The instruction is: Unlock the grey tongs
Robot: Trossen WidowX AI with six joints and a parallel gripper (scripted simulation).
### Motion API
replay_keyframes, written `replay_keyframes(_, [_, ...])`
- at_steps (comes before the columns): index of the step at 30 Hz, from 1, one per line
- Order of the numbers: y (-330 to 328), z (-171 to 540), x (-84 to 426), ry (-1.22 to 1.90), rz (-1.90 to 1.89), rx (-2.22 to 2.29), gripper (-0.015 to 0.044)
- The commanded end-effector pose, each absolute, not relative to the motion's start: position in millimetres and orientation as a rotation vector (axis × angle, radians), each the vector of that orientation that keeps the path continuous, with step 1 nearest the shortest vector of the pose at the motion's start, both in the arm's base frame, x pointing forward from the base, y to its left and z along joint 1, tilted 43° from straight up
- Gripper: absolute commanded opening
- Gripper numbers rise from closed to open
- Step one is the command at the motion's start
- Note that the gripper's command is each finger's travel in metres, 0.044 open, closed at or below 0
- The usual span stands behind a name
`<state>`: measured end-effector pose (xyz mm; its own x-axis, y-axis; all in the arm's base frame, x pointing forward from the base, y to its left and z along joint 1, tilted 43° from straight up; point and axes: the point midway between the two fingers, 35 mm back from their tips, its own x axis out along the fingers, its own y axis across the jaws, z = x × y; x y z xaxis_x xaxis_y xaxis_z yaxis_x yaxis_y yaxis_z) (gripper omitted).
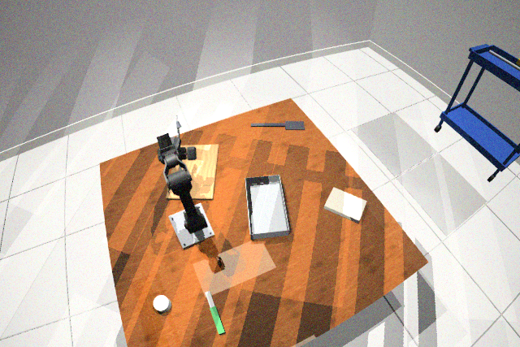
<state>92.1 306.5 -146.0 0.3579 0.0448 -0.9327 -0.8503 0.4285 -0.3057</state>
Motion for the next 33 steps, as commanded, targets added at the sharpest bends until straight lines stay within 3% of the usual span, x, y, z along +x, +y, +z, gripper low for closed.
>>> replay_keyframes(1, [306.4, -137.4, 91.9, 0.988, 0.73, -0.922, -0.015])
replay_keyframes(33, [303.2, -134.2, 91.1, 0.963, 0.741, -0.906, -0.015])
